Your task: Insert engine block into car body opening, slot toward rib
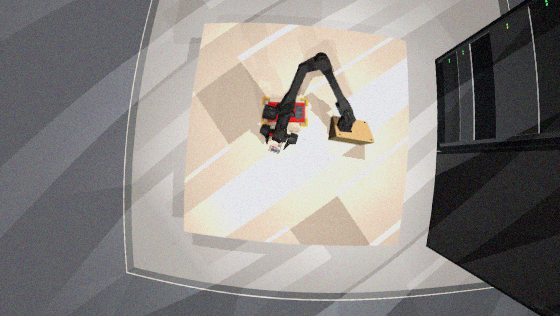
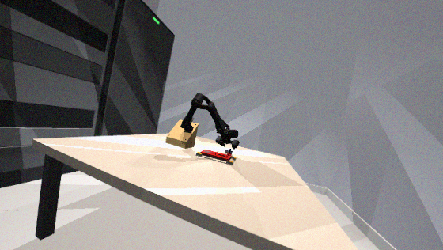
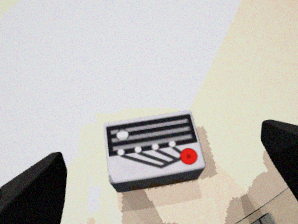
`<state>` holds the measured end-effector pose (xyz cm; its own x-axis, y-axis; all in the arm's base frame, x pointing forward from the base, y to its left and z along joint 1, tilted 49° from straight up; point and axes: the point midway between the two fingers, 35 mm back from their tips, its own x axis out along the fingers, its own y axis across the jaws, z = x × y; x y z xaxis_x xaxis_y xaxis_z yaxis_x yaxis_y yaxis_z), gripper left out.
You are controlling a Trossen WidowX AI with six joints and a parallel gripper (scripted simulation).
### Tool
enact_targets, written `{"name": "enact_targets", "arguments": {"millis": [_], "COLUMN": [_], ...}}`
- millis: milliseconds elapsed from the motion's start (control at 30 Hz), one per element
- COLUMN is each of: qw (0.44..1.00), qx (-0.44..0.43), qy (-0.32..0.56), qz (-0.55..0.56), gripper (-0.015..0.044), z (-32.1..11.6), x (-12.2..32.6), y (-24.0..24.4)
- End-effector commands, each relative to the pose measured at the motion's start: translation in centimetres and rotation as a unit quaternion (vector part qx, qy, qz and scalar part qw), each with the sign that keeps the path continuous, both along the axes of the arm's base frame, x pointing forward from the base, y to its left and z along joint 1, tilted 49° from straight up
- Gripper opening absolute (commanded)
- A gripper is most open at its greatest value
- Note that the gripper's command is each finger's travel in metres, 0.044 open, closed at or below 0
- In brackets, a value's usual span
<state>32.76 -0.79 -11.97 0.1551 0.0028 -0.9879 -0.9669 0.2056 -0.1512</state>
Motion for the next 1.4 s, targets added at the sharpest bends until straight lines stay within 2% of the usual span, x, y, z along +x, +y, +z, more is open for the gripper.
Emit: {"name": "enact_targets", "arguments": {"millis": [0,533,933,1367], "qw": [1.0,1.0,0.979,0.913], "qx": [0.0,-0.002,-0.061,-0.14], "qy": [0.0,0.004,0.049,0.041], "qz": [0.0,-0.01,-0.188,-0.381], "gripper": [0.044,0.044,0.044,0.044], "z": [-0.1,-0.1,-1.0,-1.0], "x": [0.0,0.0,0.1,0.1], "y": [0.0,0.1,1.5,2.5]}}
